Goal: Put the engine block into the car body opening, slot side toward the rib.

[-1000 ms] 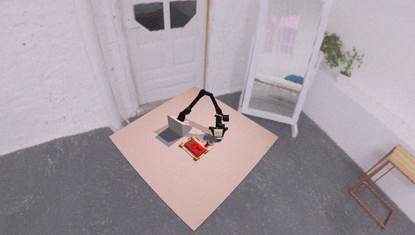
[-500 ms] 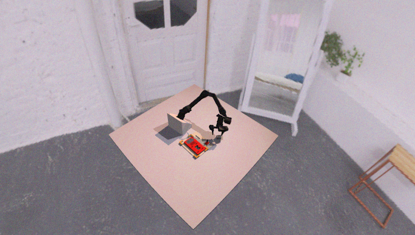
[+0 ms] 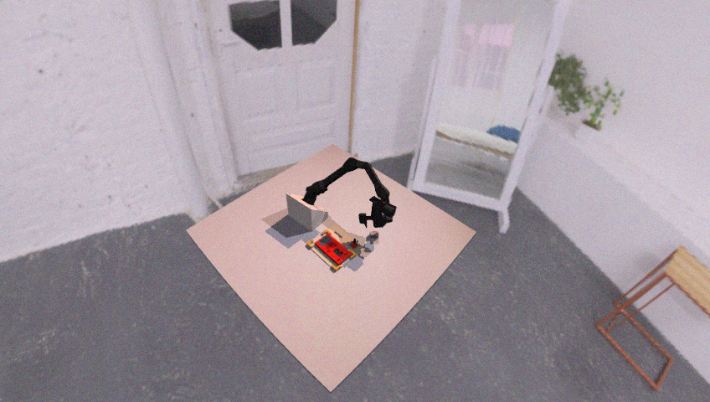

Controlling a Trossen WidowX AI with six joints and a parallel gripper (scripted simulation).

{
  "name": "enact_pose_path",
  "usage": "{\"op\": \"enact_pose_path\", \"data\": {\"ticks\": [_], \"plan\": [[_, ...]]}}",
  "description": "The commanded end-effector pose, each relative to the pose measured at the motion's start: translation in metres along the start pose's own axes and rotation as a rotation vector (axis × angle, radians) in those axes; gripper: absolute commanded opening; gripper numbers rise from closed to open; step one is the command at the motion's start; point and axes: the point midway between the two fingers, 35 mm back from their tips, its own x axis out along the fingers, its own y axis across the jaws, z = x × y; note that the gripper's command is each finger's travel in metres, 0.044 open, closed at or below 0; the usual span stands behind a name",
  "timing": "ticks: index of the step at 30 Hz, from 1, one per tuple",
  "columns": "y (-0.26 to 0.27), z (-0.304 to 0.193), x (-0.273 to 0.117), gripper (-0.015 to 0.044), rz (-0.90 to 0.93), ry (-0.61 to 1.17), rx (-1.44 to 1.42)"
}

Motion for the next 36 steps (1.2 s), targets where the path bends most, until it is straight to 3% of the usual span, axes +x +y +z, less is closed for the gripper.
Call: {"op": "enact_pose_path", "data": {"ticks": [1, 36], "plan": [[0.002, 0.007, 0.0, 0.044, 0.009, 0.013, -0.005], [0.002, 0.014, 0.05, 0.044, 0.01, 0.015, -0.005]]}}
